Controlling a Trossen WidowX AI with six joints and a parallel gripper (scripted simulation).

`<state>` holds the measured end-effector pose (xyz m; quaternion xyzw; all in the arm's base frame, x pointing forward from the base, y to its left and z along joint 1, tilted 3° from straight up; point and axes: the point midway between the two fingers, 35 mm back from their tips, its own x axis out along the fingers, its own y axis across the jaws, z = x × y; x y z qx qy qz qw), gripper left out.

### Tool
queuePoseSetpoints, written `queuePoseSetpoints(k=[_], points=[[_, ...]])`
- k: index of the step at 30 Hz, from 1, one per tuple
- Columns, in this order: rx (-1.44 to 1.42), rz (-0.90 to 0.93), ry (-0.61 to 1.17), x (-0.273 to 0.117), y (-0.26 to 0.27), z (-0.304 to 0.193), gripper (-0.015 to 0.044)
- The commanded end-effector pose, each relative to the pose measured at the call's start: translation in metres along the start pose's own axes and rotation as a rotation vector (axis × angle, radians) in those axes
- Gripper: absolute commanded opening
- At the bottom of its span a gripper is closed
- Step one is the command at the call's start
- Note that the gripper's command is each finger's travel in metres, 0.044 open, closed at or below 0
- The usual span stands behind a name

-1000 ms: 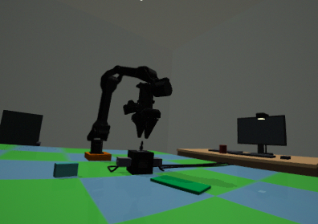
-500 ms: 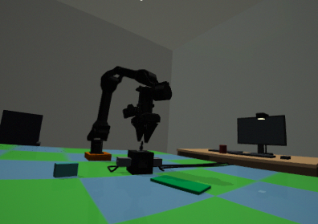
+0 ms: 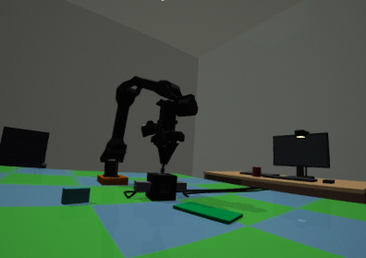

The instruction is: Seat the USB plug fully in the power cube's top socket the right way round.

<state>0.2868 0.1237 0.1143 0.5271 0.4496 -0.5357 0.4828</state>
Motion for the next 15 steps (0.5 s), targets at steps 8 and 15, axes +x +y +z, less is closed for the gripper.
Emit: queuePoseSetpoints(k=[8, 15], points=[[0.000, 0.000, 0.000, -0.0002, 0.0000, 0.0000, 0.0000], [0.000, 0.000, 0.000, -0.0002, 0.0000, 0.0000, 0.0000]])
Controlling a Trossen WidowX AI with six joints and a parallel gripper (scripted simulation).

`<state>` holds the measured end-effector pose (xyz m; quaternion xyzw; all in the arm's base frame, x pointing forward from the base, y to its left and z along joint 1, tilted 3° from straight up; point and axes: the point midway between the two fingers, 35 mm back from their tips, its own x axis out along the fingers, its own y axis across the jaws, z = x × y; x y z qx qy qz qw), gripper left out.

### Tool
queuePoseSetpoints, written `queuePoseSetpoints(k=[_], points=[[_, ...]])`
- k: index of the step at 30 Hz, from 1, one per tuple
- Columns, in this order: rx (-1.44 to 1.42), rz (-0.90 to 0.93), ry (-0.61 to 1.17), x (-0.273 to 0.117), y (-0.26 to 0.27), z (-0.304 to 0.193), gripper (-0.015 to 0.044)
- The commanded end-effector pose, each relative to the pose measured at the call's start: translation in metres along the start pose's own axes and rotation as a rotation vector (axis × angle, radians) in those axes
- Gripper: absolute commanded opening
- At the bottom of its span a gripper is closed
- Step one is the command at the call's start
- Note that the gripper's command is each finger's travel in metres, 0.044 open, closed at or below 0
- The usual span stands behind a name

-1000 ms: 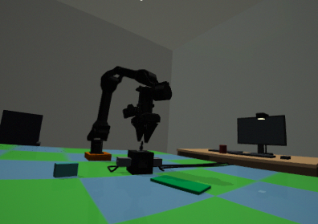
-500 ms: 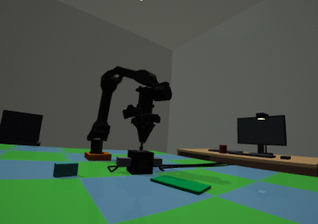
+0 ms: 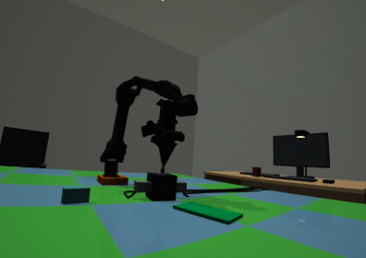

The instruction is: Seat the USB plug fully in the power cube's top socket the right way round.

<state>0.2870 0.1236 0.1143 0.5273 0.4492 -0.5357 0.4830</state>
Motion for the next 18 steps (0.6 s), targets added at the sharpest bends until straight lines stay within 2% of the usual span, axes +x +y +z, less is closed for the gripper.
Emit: queuePoseSetpoints(k=[1, 18], points=[[0.000, 0.000, 0.000, -0.0002, -0.0001, 0.0000, 0.0000], [0.000, 0.000, 0.000, -0.0070, 0.0000, 0.0000, 0.0000]])
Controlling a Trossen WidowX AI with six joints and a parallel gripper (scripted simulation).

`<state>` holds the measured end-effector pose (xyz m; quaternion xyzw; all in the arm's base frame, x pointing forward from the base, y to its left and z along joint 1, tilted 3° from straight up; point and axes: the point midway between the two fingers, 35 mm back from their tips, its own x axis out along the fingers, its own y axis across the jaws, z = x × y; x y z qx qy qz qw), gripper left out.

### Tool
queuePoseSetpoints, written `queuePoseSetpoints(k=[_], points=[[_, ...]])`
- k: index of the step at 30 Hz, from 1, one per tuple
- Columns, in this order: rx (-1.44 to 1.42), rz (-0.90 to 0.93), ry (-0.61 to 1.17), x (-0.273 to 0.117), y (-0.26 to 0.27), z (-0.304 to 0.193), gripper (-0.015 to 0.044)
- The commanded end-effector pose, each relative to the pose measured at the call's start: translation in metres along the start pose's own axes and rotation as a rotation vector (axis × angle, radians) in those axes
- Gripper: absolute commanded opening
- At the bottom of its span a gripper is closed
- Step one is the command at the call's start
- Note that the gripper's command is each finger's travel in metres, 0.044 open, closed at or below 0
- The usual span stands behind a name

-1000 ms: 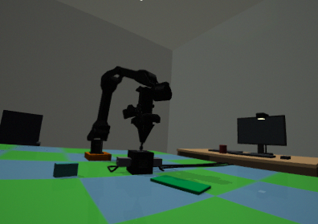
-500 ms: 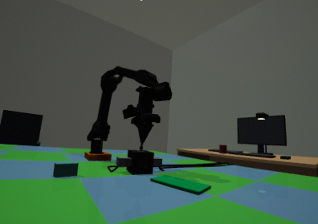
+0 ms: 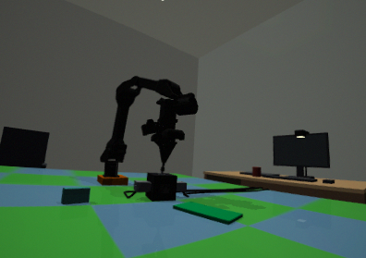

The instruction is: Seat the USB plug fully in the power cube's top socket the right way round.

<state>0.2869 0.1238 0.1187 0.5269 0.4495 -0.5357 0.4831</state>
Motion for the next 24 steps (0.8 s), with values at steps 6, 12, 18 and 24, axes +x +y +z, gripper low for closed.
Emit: queuePoseSetpoints(k=[6, 12, 18, 24], points=[[0.001, 0.000, 0.000, -0.007, 0.000, 0.000, 0.0000], [0.001, 0.000, 0.000, -0.011, 0.000, 0.000, 0.0000], [0.001, 0.000, 0.000, -0.015, 0.000, 0.000, 0.0000], [0.001, 0.000, 0.000, -0.019, 0.000, 0.000, 0.0000]])
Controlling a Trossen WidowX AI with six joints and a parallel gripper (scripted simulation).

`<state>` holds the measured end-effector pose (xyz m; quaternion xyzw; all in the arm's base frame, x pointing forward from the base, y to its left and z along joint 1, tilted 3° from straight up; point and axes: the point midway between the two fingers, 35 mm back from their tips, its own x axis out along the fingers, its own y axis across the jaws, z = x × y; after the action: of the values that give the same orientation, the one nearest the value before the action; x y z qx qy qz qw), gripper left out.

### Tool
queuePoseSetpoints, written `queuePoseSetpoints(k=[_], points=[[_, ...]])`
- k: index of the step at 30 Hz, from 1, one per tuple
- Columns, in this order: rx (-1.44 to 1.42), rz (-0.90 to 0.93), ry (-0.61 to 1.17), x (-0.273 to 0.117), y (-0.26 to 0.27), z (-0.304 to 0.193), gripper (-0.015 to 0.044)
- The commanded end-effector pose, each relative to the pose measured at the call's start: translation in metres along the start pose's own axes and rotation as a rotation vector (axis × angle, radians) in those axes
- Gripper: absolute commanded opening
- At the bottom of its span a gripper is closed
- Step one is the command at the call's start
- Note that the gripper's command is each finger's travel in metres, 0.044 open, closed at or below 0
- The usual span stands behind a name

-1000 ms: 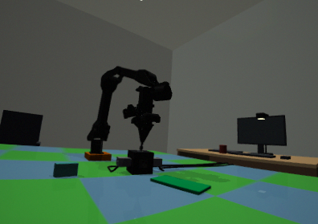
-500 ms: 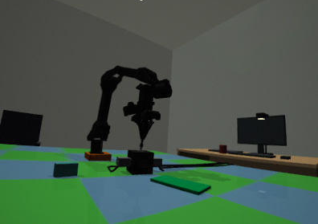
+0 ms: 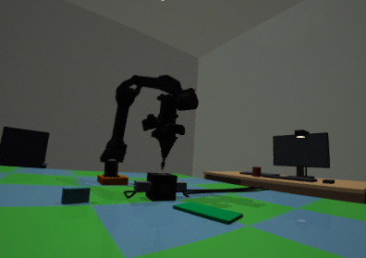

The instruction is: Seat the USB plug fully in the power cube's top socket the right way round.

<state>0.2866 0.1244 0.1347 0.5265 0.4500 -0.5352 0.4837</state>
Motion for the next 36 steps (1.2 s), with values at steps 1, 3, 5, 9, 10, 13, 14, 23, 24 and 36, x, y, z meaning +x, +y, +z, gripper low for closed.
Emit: queuePoseSetpoints(k=[1, 3, 5, 9, 10, 13, 14, 23, 24, 36], points=[[0.003, 0.000, 0.000, -0.0032, -0.0001, 0.0000, 0.0000], [0.003, 0.000, 0.000, -0.0046, -0.0001, 0.0000, 0.0000], [0.003, 0.000, 0.000, -0.0059, -0.0001, 0.0001, 0.0000], [0.003, 0.000, 0.000, -0.0086, 0.0000, 0.0001, 0.0000], [0.003, 0.000, 0.000, -0.0092, 0.0000, 0.0001, 0.0000], [-0.012, 0.000, 0.000, -0.0080, 0.0000, 0.0000, 0.0000], [-0.024, 0.000, 0.000, -0.0078, 0.0000, 0.0000, 0.0000], [-0.250, 0.000, 0.000, -0.0068, 0.0000, 0.0000, 0.0000], [-0.276, 0.000, 0.000, -0.0067, 0.0000, 0.0000, 0.0000], [-0.590, 0.000, 0.000, -0.0067, 0.0000, 0.0000, 0.0000]])
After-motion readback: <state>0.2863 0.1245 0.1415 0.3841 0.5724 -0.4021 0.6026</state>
